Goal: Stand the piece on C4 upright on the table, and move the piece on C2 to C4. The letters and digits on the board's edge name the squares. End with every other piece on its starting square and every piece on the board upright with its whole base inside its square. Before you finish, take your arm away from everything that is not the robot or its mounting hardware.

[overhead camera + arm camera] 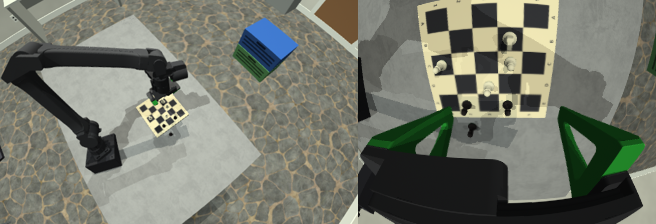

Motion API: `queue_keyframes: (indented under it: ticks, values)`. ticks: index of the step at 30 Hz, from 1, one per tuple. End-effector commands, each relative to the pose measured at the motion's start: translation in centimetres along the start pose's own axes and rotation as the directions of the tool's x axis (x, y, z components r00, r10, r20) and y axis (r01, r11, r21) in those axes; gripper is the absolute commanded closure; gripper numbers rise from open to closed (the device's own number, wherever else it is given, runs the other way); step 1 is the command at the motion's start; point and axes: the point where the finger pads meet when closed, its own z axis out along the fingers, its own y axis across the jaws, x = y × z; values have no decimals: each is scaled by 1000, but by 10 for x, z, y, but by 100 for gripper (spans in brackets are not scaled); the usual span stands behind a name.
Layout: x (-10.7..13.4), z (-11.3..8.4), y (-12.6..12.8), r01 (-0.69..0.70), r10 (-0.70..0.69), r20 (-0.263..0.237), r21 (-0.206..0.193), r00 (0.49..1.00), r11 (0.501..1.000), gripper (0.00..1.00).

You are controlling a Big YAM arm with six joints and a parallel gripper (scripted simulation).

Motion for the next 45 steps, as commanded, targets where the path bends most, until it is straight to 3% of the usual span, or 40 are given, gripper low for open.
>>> queue_keyframes:
  ticks: [1, 9, 14, 45]
  values:
    - [0, -52, -22, 33, -31, -25, 82, 999, 996, 0]
    - [0, -82, -19, 32, -30, -27, 79, 999, 996, 0]
    - [1, -76, -20, 31, -30, -19, 60, 999, 998, 0]
    - [1, -77, -21, 29, -28, -20, 63, 999, 998, 0]
